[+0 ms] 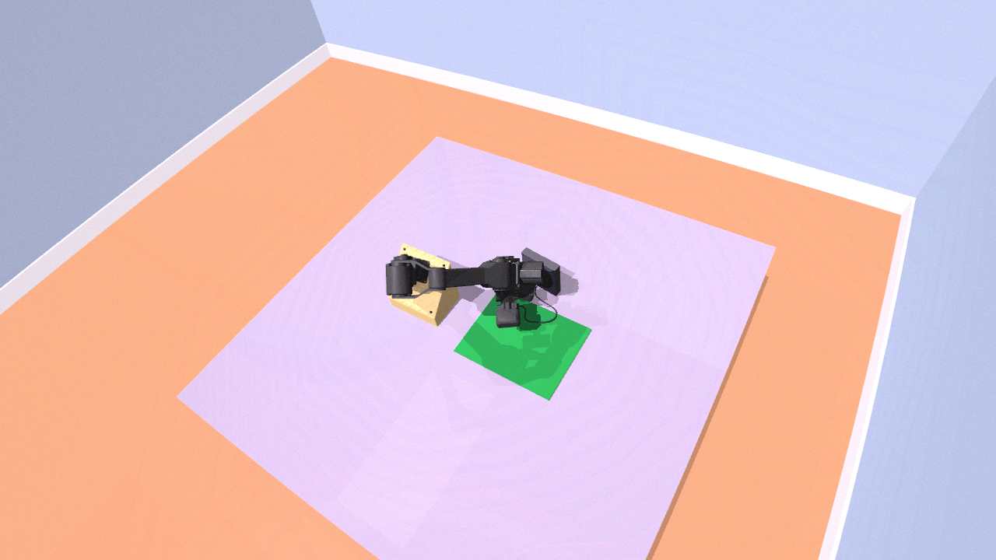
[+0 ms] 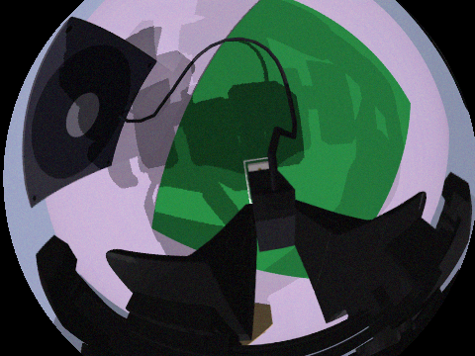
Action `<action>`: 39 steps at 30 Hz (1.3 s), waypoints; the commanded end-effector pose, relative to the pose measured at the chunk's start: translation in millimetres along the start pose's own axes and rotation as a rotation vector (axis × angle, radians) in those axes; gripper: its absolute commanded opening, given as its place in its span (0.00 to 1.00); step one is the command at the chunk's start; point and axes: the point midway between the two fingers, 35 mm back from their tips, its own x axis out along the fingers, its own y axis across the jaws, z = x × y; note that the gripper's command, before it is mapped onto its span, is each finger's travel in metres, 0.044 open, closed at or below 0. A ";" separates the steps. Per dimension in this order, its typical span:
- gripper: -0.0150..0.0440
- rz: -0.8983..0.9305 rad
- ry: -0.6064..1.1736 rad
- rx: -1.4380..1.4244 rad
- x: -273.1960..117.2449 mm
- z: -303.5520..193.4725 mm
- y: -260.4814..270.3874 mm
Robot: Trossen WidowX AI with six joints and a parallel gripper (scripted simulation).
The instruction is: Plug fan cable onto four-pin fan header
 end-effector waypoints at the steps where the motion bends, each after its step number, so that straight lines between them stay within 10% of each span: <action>1: 0.25 -0.003 0.002 -0.006 1.5 -0.3 0.3; 39: 0.25 -0.003 0.002 -0.006 12.8 -0.4 0.2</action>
